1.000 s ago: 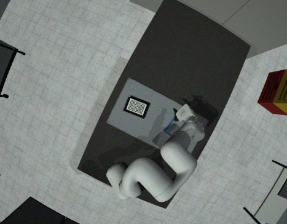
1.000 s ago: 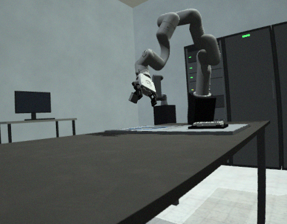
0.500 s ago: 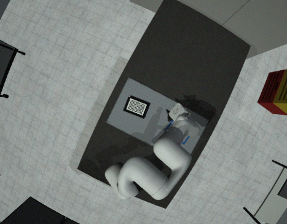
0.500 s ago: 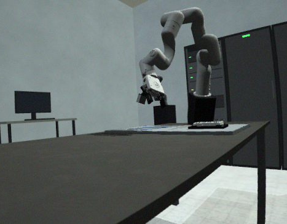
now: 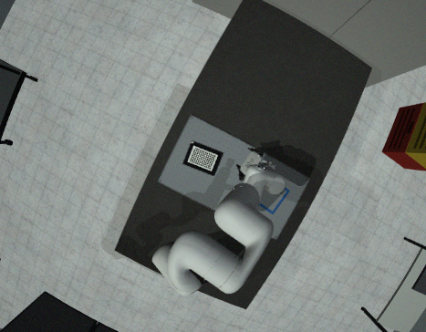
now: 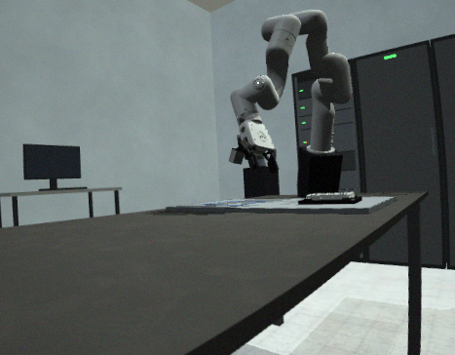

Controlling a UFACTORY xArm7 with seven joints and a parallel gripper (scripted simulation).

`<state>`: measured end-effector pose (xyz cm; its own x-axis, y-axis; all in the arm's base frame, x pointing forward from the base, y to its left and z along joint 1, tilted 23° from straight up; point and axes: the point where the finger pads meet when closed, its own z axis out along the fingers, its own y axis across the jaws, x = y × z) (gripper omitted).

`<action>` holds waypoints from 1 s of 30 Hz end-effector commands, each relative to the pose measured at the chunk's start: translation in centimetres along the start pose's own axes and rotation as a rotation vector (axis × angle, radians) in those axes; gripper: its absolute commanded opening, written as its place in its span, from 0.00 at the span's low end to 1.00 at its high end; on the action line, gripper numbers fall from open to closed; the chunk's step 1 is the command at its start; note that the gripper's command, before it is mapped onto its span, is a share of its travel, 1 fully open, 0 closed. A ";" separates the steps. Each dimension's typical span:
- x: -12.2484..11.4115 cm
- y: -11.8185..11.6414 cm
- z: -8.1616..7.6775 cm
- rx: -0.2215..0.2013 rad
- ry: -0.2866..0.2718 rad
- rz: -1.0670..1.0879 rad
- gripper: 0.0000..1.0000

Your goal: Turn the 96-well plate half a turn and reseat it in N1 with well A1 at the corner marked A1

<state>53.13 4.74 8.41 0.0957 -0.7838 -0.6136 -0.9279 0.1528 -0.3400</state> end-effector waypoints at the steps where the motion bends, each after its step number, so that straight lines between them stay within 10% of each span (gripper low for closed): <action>1: -0.9 0.9 0.5 -0.033 0.022 0.001 1.00; 8: -2.4 2.7 1.5 -0.114 0.105 -0.009 1.00; 30: -7.4 7.1 3.6 -0.186 0.264 -0.071 1.00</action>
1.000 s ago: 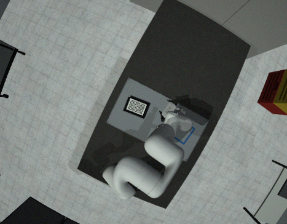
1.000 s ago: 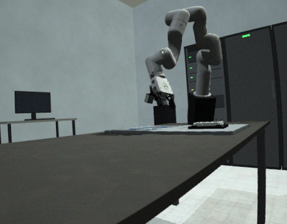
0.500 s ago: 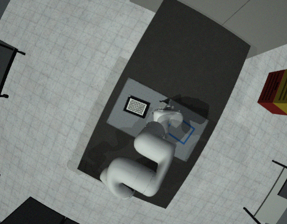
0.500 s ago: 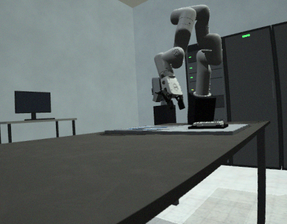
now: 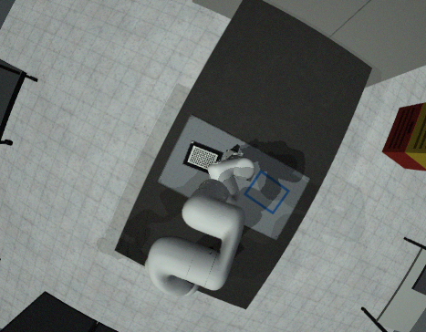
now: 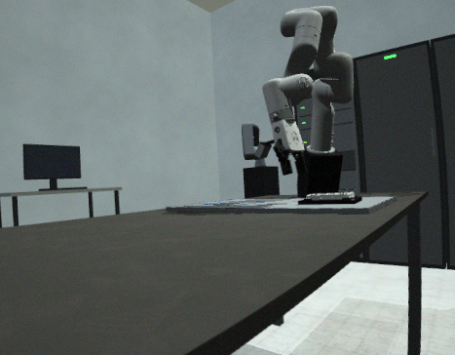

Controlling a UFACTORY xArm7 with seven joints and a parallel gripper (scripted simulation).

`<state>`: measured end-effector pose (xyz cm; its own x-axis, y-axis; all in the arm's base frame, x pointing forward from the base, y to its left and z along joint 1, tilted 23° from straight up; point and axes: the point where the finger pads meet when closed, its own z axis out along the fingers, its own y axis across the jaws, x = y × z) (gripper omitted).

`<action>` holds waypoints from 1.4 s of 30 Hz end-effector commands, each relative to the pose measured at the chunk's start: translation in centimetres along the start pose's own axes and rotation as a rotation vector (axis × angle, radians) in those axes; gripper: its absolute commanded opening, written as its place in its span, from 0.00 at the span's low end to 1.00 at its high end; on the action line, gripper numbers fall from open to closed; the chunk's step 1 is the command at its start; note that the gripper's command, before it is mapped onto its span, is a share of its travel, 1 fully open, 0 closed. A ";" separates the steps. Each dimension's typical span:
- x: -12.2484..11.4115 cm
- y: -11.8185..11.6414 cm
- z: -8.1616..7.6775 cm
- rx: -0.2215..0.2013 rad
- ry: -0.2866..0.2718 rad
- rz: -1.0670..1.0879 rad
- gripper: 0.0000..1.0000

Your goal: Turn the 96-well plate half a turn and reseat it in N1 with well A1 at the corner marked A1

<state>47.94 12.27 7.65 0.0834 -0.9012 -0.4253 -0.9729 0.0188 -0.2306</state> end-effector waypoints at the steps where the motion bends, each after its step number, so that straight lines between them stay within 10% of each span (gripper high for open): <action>1: -1.6 0.8 0.2 -0.014 0.048 -0.015 1.00; 25: -9.3 4.0 0.8 0.041 0.171 -0.130 1.00; 42: -9.3 4.0 1.2 0.041 0.171 -0.130 1.00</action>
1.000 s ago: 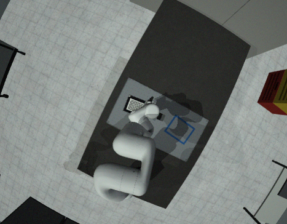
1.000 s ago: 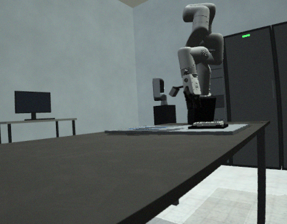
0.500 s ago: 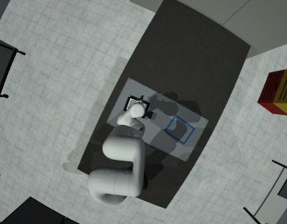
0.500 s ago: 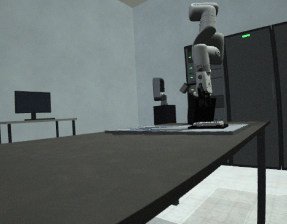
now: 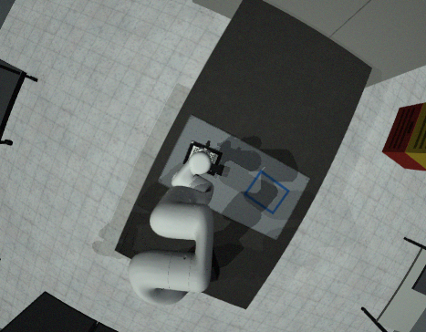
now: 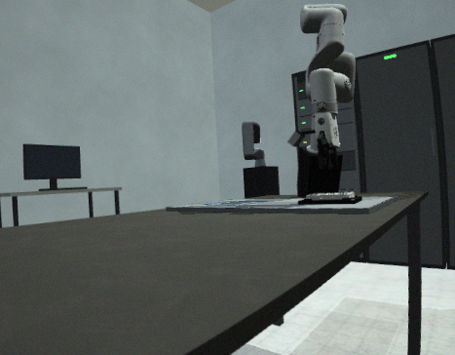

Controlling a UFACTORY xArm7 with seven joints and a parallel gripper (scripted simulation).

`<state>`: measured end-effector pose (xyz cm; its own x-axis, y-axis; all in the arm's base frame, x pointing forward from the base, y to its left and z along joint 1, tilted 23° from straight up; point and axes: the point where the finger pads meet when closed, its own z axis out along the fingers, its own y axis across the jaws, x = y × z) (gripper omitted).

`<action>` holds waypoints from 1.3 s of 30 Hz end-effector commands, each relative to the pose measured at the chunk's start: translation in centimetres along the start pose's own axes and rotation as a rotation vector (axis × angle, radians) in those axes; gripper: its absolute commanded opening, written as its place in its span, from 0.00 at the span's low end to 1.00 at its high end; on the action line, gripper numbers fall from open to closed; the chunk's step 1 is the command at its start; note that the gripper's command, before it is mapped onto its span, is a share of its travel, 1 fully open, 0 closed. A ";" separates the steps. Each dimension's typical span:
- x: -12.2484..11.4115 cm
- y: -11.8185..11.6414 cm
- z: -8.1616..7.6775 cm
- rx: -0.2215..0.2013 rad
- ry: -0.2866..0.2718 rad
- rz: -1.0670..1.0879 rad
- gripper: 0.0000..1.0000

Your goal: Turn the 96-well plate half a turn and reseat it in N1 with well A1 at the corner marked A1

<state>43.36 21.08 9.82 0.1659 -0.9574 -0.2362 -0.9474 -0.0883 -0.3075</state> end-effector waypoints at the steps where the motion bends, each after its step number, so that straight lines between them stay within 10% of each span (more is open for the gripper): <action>1: 0.0 -0.1 0.2 0.003 0.000 0.000 1.00; 39: 0.0 -0.1 5.7 0.003 0.000 0.000 1.00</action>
